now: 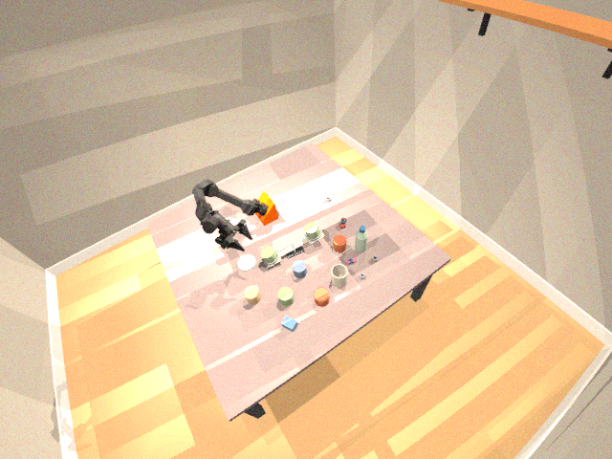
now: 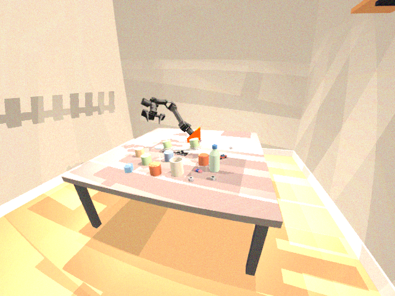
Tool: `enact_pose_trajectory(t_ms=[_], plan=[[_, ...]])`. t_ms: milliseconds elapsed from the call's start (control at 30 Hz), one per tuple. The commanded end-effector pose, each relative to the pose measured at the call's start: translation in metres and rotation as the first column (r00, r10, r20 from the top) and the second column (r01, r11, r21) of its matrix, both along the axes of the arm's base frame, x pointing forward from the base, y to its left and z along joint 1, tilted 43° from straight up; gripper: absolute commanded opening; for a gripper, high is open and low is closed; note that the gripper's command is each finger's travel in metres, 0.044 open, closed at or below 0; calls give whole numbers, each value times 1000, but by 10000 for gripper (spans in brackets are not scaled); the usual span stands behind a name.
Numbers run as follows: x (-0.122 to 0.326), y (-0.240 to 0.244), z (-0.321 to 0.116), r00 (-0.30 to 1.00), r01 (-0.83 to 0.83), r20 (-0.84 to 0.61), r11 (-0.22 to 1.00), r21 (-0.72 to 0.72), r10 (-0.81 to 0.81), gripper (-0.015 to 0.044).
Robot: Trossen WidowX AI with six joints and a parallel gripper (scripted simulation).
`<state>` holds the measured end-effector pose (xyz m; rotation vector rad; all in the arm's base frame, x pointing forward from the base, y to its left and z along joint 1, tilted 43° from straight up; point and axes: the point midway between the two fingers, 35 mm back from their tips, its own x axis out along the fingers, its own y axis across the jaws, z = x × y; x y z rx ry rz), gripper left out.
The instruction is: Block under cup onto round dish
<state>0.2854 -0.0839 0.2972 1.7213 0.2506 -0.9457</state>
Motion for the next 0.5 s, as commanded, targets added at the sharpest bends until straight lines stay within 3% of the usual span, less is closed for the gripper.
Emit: enact_pose_trajectory(t_ms=[0,467], plan=[[4,10,-17,996,-50,-76,998,-32,47,440],[7,53,-75,904,-288,-369,945,-154,216,440]])
